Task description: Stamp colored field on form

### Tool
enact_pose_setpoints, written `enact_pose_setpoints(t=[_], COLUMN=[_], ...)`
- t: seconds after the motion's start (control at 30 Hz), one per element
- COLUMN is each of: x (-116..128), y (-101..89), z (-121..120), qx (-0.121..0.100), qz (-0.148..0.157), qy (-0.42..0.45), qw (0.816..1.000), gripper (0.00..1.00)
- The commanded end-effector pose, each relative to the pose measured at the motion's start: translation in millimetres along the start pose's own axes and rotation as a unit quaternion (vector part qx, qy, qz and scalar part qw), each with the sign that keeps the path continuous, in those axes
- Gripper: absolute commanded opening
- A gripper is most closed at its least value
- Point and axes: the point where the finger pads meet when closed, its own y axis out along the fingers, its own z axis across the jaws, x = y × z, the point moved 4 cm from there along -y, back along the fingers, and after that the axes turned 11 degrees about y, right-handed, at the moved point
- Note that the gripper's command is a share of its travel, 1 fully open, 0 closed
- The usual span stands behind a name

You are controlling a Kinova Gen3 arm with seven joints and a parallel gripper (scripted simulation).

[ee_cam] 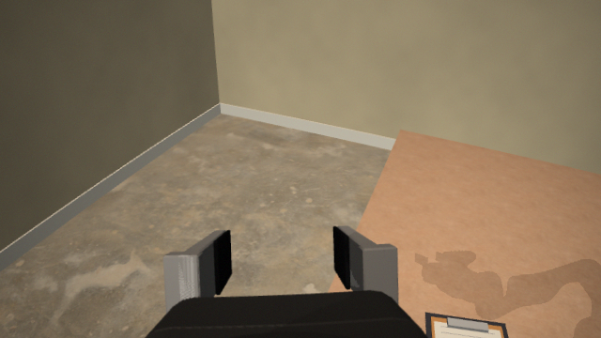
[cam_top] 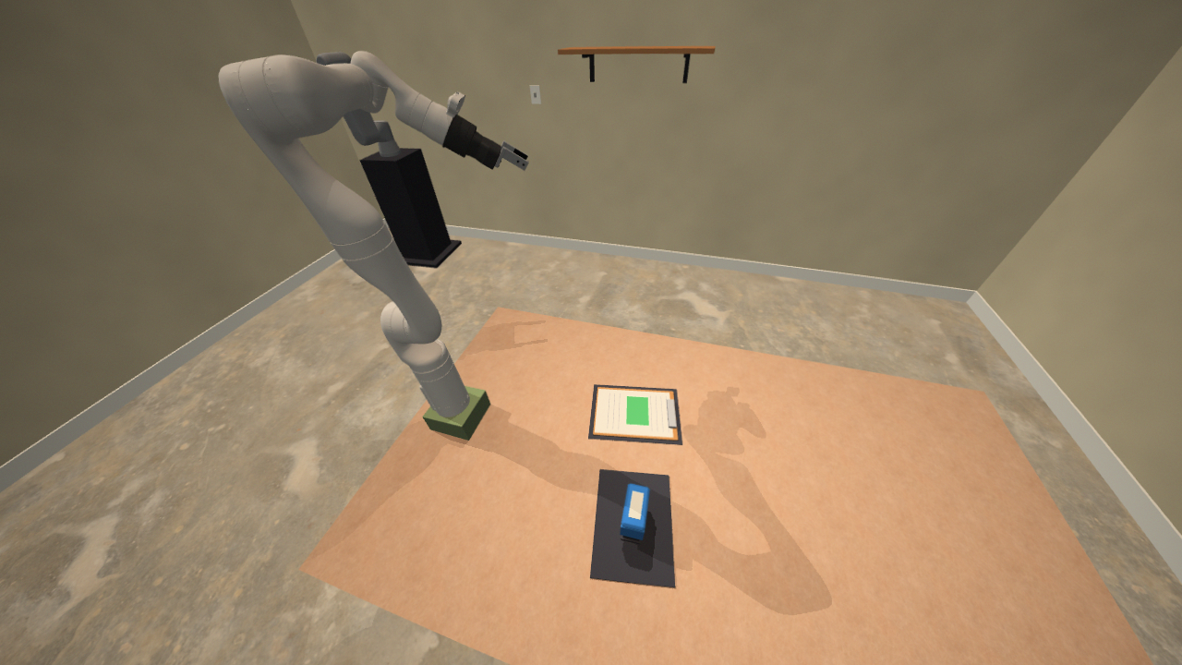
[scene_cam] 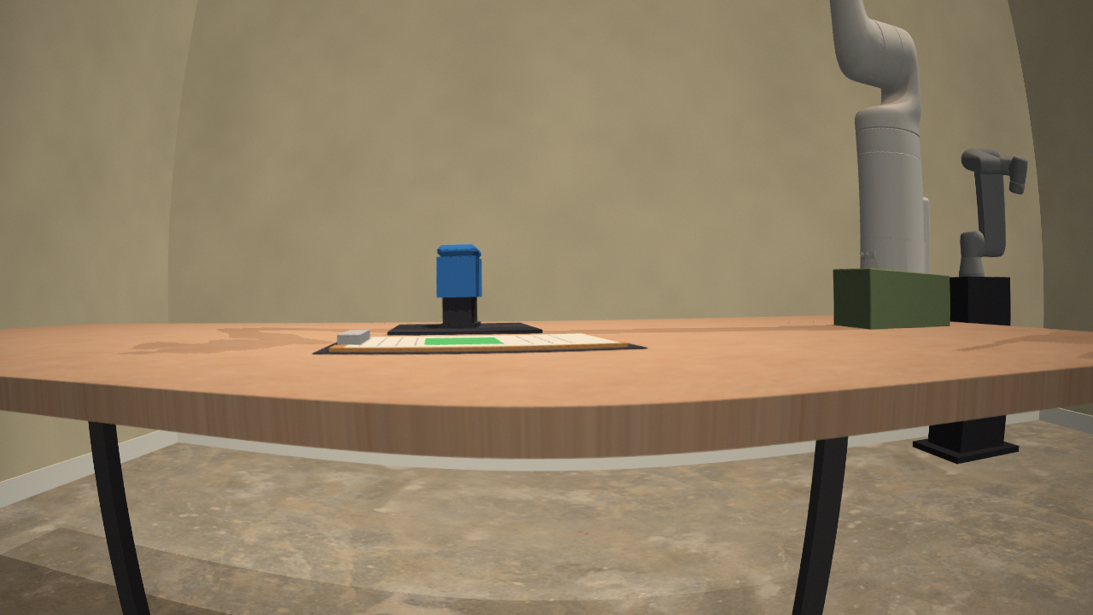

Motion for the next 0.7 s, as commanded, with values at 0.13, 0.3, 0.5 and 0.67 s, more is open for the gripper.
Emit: enact_pose_setpoints(t=[0.13, 0.3, 0.5, 0.67], x=[-1, -5, -9, -9], y=[3.8, 22.8, 41.9, 41.9], z=[0, 5, 11, 11], qx=[0.005, 0.023, 0.042, 0.042], qz=[0.0, -0.012, -0.023, -0.023], qy=[0.002, 0.016, 0.032, 0.032], qw=[1.0, 1.0, 0.998, 0.998], gripper=[1.0, 1.0, 1.0, 1.0])
